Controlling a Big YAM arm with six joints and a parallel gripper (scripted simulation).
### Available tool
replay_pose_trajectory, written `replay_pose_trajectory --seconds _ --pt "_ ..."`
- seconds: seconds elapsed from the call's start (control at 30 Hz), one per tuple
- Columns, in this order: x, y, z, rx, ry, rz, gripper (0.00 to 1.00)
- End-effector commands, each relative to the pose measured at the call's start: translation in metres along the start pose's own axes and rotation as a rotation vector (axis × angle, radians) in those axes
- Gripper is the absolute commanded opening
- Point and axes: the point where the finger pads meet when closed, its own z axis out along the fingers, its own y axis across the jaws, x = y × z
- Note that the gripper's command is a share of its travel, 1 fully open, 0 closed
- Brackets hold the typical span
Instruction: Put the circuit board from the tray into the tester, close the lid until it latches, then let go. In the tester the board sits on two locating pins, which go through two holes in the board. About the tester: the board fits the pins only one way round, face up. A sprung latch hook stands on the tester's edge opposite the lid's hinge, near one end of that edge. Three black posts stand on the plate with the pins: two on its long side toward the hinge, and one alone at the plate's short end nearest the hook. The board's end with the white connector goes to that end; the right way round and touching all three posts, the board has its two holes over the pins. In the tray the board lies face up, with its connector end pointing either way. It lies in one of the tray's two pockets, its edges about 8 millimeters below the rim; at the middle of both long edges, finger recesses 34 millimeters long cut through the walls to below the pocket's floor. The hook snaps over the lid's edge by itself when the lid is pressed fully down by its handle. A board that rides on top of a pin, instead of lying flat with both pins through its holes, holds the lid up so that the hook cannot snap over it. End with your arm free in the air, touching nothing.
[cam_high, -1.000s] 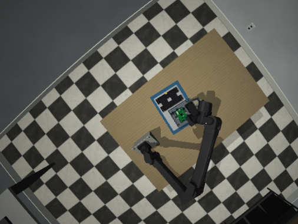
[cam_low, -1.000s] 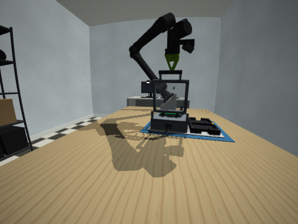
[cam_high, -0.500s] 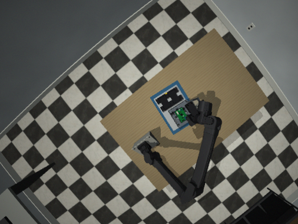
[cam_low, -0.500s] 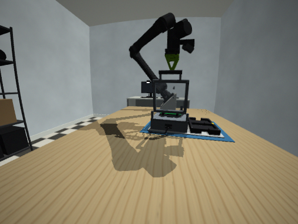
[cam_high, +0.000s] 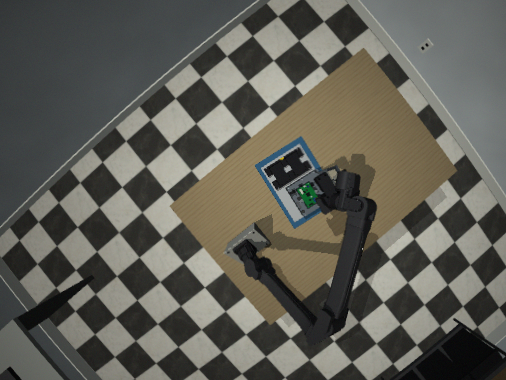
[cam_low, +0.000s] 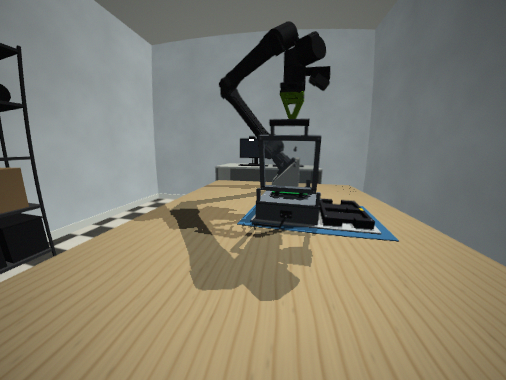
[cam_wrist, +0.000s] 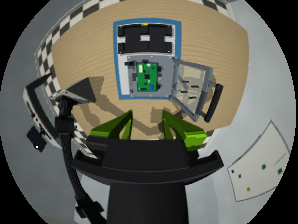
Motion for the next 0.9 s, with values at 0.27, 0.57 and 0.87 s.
replay_pose_trajectory --seconds 0.27,0.57,0.87 --pt "-0.0082 -0.0062 -0.0301 0.052 -0.036 0.014 0.48" --pt "-0.0082 -0.0062 -0.0301 0.052 -0.036 0.014 0.48" --pt "-0.0091 -0.0088 -0.0298 0.052 -0.034 0.011 0.48"
